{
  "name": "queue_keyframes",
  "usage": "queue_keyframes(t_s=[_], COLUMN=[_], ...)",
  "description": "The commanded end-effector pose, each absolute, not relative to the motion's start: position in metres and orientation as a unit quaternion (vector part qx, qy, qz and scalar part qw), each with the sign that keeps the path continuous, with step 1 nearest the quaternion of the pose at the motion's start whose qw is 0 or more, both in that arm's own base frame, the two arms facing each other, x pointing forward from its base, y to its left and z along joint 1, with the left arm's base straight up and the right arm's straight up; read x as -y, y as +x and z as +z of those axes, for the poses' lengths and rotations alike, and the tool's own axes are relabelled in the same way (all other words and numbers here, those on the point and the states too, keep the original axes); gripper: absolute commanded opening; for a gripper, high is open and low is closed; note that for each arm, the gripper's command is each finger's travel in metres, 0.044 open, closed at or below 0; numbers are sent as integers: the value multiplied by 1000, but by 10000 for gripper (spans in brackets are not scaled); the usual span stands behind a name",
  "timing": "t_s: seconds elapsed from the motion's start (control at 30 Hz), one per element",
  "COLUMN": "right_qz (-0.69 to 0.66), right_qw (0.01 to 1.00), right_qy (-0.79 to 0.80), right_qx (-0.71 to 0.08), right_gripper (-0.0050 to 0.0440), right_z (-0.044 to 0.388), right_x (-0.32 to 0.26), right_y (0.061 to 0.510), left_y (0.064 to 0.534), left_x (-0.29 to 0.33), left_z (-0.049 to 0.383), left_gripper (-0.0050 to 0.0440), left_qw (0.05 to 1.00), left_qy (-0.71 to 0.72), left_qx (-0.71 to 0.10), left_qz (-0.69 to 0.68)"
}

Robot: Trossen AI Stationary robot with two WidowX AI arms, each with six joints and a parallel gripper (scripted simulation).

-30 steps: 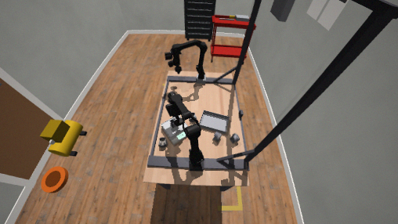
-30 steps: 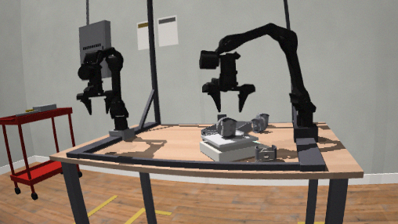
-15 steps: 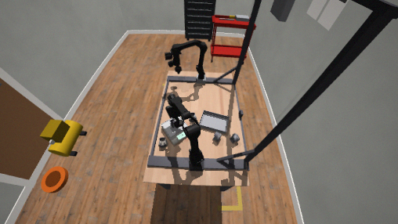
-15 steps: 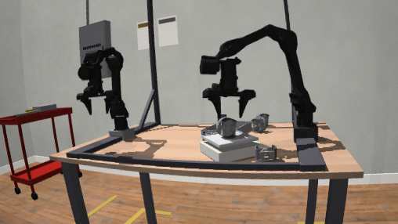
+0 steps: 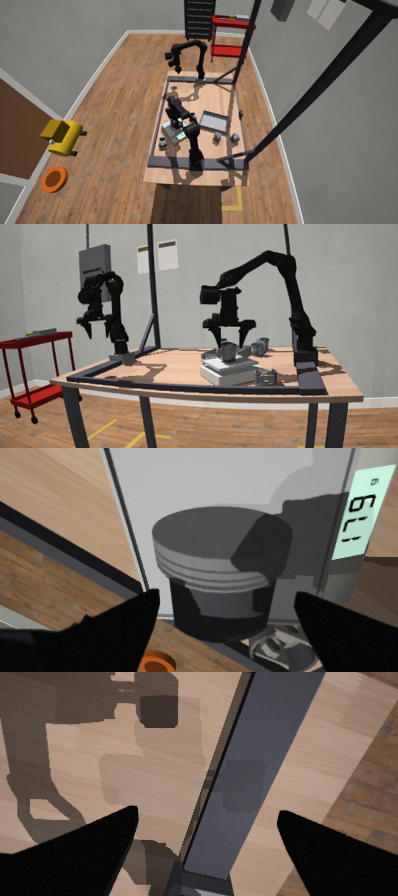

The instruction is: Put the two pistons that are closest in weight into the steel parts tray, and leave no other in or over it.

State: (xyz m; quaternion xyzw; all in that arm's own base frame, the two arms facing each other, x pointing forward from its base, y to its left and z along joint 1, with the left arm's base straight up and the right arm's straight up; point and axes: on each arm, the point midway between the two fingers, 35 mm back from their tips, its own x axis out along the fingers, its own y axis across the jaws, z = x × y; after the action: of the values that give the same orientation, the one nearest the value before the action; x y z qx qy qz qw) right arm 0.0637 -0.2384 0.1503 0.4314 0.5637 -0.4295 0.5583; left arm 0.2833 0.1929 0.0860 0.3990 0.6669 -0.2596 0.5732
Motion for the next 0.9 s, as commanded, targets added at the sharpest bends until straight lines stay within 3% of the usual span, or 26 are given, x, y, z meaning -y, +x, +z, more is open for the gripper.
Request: queue_keyframes(t_s=[0.0,0.47,0.5,0.87], right_qz=[-436,-436,-436,-436], right_qw=[567,567,567,567], right_qy=[426,426,426,426], right_qx=[-554,-554,-554,-554], right_gripper=[400,400,400,400], right_z=[159,159,159,159], right_x=[243,243,243,243], right_y=[65,65,65,65], left_y=[285,285,289,289], left_x=[-197,-202,-203,-203], left_z=[85,67,74,74], left_gripper=[378,378,158,158], left_qw=[578,579,582,582], left_qy=[404,403,409,409], left_qx=[-663,-663,-659,-659], left_qz=[-253,-251,-243,-243])
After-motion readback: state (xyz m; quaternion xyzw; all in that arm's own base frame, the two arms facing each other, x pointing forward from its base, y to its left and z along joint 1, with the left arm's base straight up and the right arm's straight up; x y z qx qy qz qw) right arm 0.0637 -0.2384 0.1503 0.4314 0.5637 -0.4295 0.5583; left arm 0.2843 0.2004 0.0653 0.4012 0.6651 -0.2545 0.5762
